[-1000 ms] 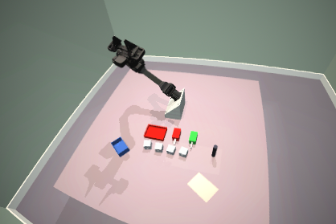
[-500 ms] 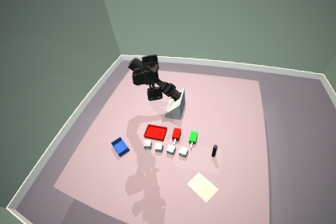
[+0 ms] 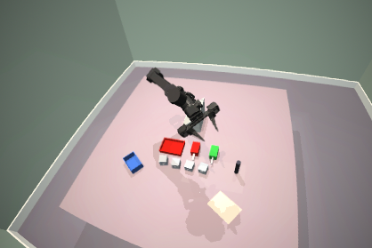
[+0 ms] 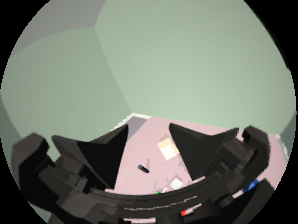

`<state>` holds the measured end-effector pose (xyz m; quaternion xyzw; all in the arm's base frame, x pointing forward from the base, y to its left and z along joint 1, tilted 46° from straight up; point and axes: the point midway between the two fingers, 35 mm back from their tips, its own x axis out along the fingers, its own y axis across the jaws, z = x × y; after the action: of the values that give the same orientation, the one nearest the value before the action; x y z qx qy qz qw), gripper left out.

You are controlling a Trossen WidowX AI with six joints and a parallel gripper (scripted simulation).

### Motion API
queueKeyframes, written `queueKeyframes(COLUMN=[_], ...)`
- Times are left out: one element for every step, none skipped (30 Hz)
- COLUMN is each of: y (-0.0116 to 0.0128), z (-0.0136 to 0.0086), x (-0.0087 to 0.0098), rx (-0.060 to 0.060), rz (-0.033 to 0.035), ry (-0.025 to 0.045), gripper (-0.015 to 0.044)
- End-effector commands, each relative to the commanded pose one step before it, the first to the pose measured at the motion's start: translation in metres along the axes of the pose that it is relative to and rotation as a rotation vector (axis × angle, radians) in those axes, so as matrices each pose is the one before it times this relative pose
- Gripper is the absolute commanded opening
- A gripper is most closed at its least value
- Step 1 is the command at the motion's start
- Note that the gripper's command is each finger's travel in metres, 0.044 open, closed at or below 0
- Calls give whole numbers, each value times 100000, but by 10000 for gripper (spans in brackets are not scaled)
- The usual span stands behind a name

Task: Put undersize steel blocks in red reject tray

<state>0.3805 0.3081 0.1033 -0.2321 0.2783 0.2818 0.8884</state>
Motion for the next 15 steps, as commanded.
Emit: queueKeyframes(y=[-192,473,549,618,683,742,791,838,867,898,916,907,910,895,885], z=[-7298,-1079,-1024,-961,-897,-827,-750,-674,-586,-505,-420,-237,-158,-77,0], x=[2810,616,623,627,634,639,641,647,644,647,647,694,698,693,696], rx=[-44962,-8101,-8178,-8242,-8337,-8428,-8486,-8598,-8602,-8706,-8766,-8948,-9114,-9162,-9340], rz=[961,1396,1731,2054,2373,2679,2959,3242,3463,3700,3898,4071,4262,4374,4524], ry=[28219,4623,4509,4362,4206,4021,3798,3577,3291,3027,2730,2485,2199,1872,1560], gripper=[300,300,300,300,300,300,300,300,300,300,300,300,300,300,300])
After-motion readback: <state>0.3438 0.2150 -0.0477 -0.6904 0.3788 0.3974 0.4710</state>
